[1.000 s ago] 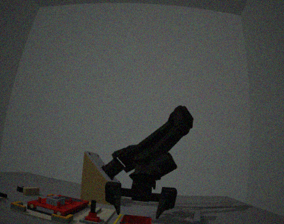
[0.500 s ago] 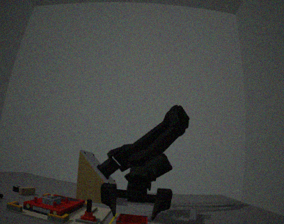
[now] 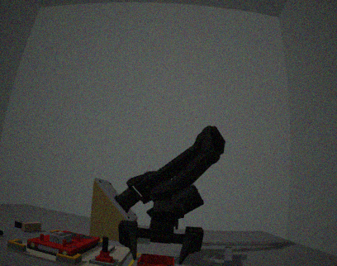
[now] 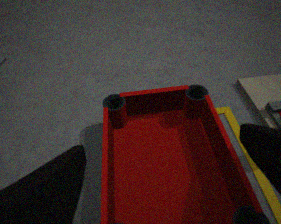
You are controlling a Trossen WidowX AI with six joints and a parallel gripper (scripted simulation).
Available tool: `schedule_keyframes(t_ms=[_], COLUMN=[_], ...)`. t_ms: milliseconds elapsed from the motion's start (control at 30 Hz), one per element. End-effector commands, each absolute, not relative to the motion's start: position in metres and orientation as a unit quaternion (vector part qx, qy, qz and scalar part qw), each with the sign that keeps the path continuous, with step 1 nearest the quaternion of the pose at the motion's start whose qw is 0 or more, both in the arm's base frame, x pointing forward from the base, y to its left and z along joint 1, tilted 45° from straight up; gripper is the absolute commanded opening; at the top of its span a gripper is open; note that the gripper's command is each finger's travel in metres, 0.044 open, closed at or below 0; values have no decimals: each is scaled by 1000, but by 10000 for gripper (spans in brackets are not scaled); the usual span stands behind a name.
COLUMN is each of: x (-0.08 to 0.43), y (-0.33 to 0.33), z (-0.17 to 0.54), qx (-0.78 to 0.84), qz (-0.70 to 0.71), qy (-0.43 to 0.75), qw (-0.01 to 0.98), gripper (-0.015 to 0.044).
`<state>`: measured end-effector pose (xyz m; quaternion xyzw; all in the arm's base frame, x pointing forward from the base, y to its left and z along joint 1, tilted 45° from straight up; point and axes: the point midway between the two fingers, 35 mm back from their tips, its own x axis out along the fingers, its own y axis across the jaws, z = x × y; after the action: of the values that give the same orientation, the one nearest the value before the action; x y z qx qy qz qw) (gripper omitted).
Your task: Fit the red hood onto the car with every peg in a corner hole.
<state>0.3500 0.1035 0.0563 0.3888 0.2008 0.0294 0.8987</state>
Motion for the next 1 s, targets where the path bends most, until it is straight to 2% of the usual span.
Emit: schedule_keyframes(t_ms=[0, 400, 533, 833, 967], x=[350, 351, 351, 351, 351], y=[105, 109, 108, 108, 106], z=[54, 49, 52, 52, 54], qx=[390, 390, 389, 389, 389], qz=[28, 28, 29, 29, 29], qy=[201, 201, 201, 201, 201], qw=[898, 898, 899, 899, 899], gripper=[440, 440, 335, 275, 170])
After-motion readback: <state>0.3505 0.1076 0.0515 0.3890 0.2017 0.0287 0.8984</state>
